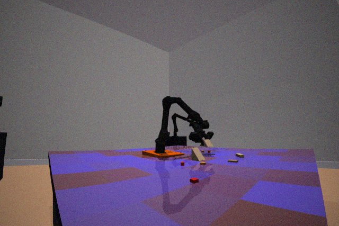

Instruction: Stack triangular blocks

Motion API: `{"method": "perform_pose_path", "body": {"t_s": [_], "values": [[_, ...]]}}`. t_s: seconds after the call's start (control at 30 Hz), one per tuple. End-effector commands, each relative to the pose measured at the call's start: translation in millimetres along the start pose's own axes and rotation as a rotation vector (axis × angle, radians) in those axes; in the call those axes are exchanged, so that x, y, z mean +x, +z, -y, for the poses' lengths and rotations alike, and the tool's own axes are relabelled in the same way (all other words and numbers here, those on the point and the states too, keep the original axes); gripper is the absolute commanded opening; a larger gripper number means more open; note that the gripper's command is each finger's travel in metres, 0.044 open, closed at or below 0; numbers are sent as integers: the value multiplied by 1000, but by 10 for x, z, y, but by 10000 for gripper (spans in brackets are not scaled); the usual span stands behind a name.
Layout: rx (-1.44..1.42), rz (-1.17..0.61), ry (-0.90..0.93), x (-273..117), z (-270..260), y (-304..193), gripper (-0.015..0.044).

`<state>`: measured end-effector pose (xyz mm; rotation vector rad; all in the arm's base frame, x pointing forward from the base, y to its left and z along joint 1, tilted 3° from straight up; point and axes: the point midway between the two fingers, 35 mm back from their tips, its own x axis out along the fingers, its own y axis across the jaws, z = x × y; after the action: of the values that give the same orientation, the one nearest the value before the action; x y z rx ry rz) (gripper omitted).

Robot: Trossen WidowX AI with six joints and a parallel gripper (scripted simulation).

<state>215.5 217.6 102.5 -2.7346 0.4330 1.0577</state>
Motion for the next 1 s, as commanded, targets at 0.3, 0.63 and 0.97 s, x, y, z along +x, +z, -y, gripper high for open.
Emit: {"method": "perform_pose_path", "body": {"t_s": [0.3, 0.63, 0.97], "values": [[13, -1, -10, -286, -35, -282, 0], [-29, 162, 36, -174, -50, -280, 0], [-96, 479, 37, -116, -65, -341, 0]]}}
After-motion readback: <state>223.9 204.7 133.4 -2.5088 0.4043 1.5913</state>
